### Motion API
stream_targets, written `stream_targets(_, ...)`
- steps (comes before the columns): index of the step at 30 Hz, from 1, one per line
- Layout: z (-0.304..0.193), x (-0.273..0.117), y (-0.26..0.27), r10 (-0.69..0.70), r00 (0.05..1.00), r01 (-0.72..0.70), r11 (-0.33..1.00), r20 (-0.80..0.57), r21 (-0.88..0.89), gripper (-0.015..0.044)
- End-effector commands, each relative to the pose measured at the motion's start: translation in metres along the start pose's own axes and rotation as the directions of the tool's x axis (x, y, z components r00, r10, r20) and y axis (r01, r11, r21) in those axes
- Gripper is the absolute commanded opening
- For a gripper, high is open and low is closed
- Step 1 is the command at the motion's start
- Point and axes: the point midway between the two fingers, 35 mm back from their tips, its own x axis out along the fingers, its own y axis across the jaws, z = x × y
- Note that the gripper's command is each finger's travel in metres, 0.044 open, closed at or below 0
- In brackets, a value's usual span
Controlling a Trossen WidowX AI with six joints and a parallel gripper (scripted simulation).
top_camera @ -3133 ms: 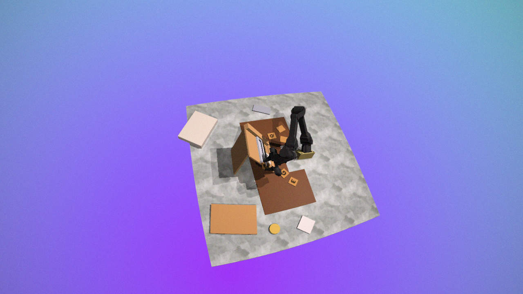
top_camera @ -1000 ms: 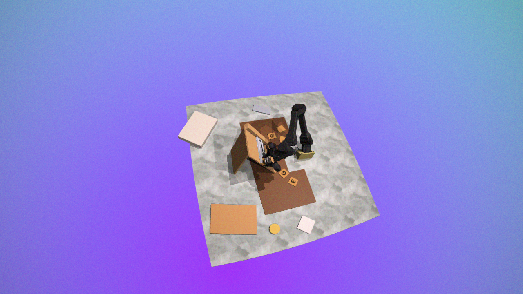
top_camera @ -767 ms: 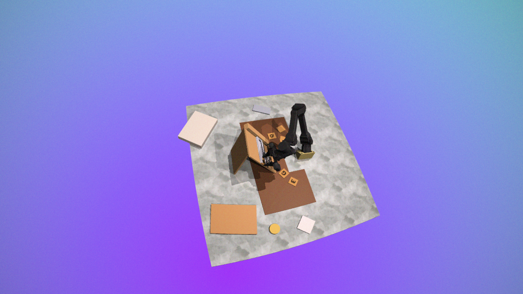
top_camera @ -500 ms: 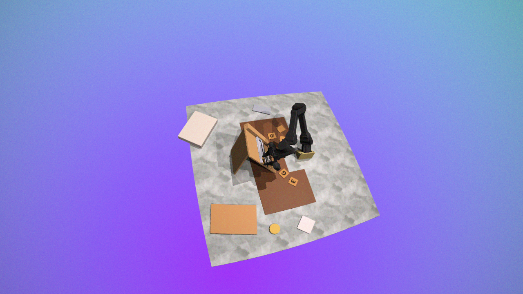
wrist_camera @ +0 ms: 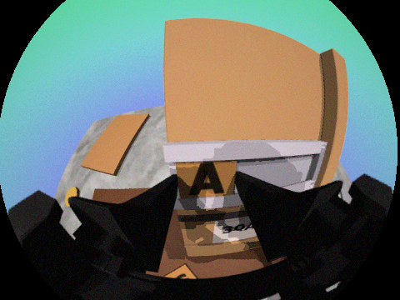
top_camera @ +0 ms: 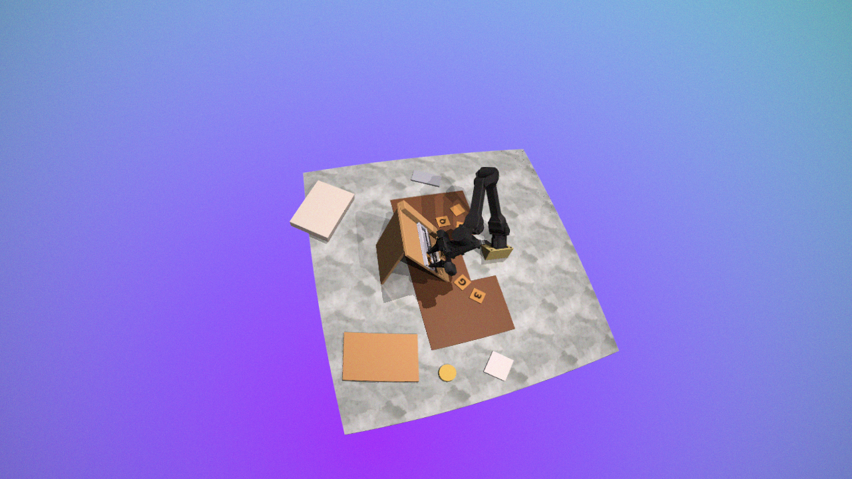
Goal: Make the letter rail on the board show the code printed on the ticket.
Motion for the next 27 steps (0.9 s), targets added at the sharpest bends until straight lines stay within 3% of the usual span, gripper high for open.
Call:
stream_targets(1, 0.001, 0.000, -0.002, 0.004, 1.000, -0.004, 1.000, 0.003, 0.001, 0.0000)
stream_targets(27, 0.001, 0.000, -0.018, 0.004, 1.000, -0.004, 1.000, 0.002, 0.000, 0.0000)
